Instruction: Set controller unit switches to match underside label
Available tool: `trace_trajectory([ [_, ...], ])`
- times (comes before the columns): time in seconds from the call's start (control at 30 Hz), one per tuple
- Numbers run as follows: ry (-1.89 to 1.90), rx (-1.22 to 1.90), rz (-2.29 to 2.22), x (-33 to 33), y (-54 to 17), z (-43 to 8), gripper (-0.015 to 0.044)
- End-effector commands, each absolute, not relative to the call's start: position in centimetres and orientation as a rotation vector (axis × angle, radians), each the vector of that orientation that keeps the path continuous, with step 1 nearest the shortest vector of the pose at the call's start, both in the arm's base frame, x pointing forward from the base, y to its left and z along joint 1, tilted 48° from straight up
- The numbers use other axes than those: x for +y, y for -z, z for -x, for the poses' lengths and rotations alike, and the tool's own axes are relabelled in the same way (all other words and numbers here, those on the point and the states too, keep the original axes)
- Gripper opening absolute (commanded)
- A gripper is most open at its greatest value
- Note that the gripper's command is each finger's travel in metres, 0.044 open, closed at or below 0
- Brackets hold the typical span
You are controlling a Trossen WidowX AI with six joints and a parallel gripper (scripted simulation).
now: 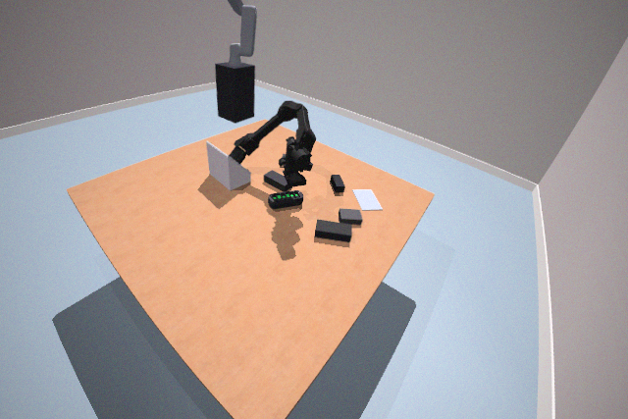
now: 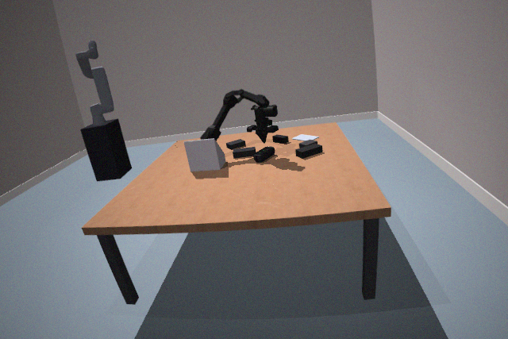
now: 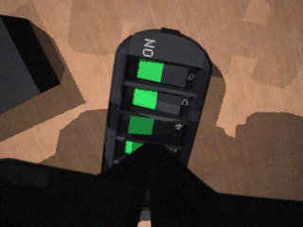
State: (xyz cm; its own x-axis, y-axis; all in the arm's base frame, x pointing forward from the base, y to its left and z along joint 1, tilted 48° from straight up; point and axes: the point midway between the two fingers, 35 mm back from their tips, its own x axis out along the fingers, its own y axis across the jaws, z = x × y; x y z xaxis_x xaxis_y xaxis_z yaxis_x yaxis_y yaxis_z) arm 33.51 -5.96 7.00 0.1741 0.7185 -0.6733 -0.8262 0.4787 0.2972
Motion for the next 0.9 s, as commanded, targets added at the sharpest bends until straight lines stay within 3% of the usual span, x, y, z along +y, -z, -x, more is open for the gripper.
trace_trajectory([
  [0.0,-1.106,0.87,0.135,-6.7,-5.8,-32.7,0.0],
  [0.87,-0.978,0.857,0.194,-3.7,-5.7,-30.4,0.0],
])
